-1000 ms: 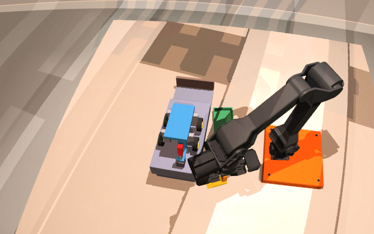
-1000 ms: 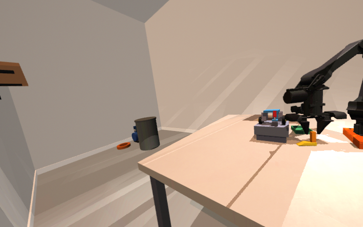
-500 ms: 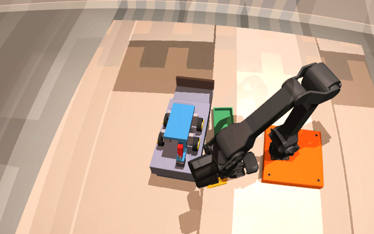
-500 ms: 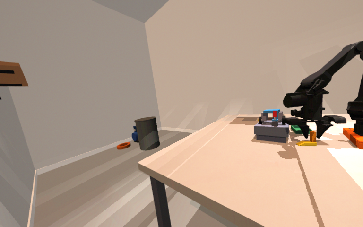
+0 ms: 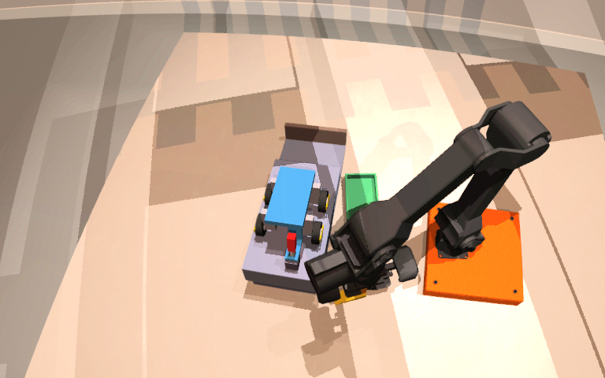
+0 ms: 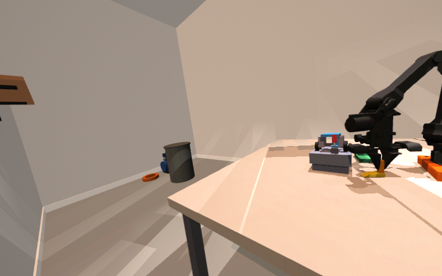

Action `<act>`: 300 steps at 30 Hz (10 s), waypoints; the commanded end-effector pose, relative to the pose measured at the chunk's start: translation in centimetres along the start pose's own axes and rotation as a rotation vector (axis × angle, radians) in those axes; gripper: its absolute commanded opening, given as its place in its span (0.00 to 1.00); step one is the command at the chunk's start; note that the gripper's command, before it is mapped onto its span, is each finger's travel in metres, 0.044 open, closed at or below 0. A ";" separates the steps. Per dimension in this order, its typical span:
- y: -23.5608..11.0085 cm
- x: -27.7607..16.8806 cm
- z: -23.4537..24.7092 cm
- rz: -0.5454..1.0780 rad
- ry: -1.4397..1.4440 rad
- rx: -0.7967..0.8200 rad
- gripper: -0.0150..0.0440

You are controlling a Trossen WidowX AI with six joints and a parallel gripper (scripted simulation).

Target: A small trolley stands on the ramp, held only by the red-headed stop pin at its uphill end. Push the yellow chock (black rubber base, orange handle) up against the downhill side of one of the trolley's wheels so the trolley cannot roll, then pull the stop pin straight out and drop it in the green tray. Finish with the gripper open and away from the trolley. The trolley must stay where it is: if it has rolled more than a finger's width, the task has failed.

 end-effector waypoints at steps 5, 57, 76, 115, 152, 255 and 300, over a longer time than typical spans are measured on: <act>-0.7 0.0 0.1 0.001 0.001 0.000 0.25; -14.6 0.0 0.0 0.004 -0.020 -0.005 0.25; -14.6 0.0 0.0 0.004 -0.660 -0.003 0.25; -14.2 5.5 -1.3 -0.001 -1.142 -0.005 0.25; -13.3 17.4 -5.3 -0.009 -1.142 -0.015 0.25; -6.3 25.3 -3.9 0.033 -1.142 0.085 0.25; -9.8 24.7 -3.7 0.033 -1.142 0.086 0.58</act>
Point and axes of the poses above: the point midway between the two fingers, 35 mm back from their tips, its own y axis out along the fingers, its own z axis across the jaws, x = y × z, the point moved 2 cm from there along -y, back along the fingers, and after that the axes turned 8 degrees about -y, right-handed, at the moved point
